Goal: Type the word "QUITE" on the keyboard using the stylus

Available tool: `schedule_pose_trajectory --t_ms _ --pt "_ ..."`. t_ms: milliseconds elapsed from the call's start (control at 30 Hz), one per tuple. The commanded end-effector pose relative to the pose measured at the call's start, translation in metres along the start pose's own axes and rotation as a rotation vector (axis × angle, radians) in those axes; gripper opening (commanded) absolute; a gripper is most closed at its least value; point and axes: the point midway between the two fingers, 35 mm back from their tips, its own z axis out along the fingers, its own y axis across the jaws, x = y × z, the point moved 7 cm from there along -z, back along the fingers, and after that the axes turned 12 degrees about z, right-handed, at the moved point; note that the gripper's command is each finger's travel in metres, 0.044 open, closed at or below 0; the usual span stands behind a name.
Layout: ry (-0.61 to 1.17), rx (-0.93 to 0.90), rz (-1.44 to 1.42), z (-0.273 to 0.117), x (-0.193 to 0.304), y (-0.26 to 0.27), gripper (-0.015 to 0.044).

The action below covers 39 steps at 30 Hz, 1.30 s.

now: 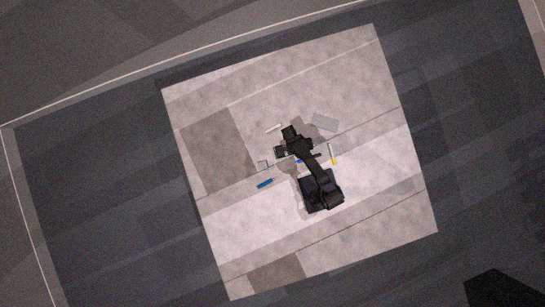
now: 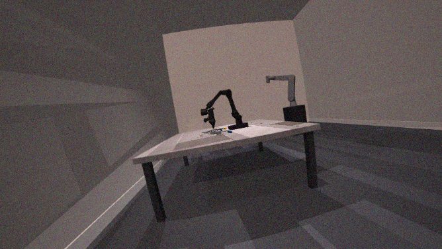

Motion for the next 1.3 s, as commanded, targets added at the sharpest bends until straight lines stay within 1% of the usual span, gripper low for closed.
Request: schedule_pose_trajectory --t_ms 0,67,200,267,667,767,833,1267 --pt "0.005 0.002 -0.004 0.002 0.001 -0.002 0.0000" --pt "0.005 0.002 -0.004 0.002 -0.002 -0.010 0.0000" --pt "0.004 0.006 -0.005 0.001 -0.012 -0.059 0.0000" --pt "0.003 0.007 -0.005 0.001 -0.013 -0.067 0.0000" --pt "0.004 0.007 -0.005 0.001 -0.011 -0.066 0.0000" --pt "0.006 0.006 -0.005 0.001 0.015 -0.051 0.0000" --pt "0.006 0.005 -0.005 0.002 0.024 -0.047 0.0000" --pt "0.006 0.005 -0.005 0.002 0.024 -0.045 0.0000"
